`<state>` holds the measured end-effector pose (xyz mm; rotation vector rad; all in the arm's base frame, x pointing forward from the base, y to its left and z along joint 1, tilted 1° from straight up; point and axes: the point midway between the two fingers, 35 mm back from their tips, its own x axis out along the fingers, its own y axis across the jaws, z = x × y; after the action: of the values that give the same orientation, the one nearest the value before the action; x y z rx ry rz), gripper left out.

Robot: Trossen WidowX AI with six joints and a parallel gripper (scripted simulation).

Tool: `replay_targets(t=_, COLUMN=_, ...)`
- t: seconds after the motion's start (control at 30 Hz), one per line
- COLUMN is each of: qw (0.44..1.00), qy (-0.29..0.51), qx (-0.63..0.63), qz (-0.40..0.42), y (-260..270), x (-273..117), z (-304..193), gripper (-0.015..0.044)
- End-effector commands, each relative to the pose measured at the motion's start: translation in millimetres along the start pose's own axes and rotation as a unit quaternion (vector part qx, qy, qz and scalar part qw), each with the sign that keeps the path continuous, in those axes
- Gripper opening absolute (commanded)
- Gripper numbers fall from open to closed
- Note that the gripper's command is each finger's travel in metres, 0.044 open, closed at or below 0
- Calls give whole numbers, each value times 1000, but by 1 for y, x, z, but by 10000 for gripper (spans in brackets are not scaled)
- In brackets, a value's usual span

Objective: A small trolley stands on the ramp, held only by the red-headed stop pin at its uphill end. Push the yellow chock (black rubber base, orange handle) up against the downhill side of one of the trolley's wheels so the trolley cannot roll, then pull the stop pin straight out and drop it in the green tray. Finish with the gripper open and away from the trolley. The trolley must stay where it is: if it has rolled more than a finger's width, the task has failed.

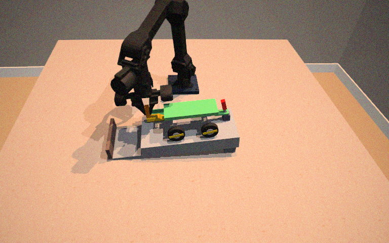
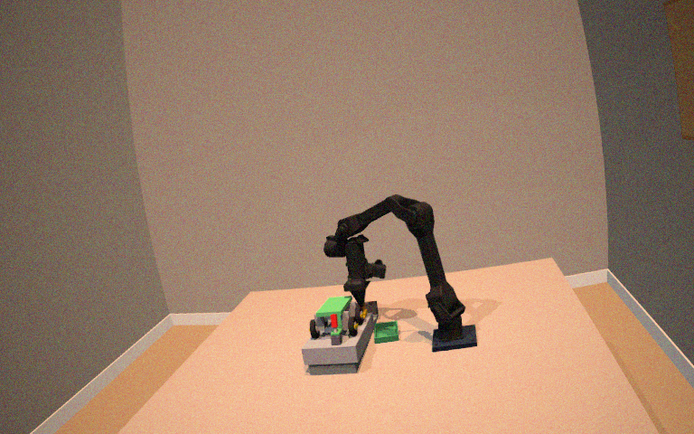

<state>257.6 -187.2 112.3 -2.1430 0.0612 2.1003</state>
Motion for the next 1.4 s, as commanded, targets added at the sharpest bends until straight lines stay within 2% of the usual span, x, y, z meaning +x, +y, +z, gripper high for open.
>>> replay_targets(t=0.0, qw=1000, qy=0, qx=2, qz=-4, y=-5, x=0, z=1, gripper=0)
replay_targets(t=0.97, qw=1000, qy=1, qx=0, qz=0, y=-17, x=-1, z=-4, gripper=0)
replay_targets(t=1.2, qw=1000, qy=1, qx=0, qz=0, y=-17, x=-1, z=-4, gripper=184)
replay_targets(t=1.37, qw=1000, qy=0, qx=1, qz=-2, y=-17, x=-7, z=-4, gripper=190)
